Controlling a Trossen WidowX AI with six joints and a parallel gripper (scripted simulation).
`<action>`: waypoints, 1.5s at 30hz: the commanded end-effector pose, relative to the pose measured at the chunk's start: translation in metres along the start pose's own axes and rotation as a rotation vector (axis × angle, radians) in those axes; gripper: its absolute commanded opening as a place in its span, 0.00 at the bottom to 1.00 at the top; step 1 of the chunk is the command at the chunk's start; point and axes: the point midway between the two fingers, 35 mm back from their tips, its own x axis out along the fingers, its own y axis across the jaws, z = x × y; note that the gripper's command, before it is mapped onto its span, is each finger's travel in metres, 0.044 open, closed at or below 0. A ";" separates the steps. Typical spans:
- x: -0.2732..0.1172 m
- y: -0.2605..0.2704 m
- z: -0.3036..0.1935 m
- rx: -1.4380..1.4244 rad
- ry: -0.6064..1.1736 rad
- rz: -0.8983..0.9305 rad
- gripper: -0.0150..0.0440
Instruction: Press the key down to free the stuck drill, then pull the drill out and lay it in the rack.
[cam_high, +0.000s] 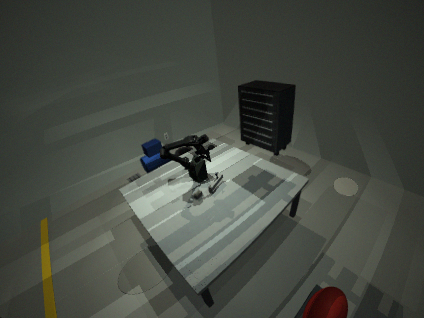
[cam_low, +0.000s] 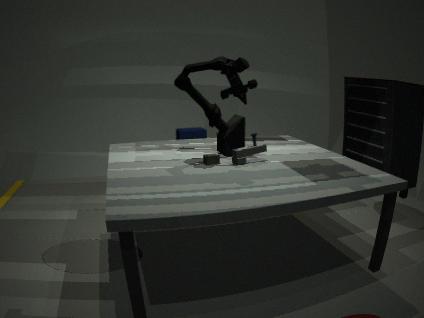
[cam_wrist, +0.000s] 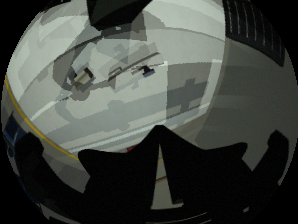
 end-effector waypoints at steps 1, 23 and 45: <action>0.035 -0.005 0.008 -0.132 -0.119 0.094 0.25; 0.140 0.002 0.058 -0.464 -0.489 0.270 0.25; 0.139 0.004 0.058 -0.464 -0.489 0.270 0.25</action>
